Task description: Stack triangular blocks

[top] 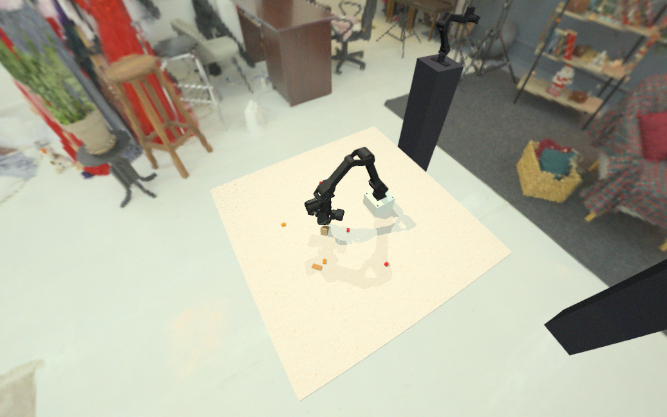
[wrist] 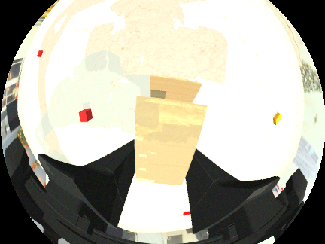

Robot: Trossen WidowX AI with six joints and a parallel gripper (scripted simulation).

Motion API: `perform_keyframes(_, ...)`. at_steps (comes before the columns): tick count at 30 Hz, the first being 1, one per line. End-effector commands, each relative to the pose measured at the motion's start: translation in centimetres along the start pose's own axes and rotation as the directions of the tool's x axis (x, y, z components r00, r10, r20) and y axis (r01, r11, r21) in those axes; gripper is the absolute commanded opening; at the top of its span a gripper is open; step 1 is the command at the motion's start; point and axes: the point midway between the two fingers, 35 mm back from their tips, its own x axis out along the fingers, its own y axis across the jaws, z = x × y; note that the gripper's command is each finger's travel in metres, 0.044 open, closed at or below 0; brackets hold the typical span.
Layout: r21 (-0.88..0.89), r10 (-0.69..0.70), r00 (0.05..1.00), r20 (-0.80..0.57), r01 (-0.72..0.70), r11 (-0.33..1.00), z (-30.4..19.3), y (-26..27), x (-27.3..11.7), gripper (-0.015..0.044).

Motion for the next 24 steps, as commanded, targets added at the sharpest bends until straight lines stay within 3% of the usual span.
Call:
perform_keyframes(1,0.006,-0.006,1.000,-0.003,0.006,1.000,0.00,-0.13,0.01,0.0000)
perform_keyframes(24,0.014,-0.012,1.000,-0.007,0.013,1.000,0.05,-0.25,0.16,0.0000)
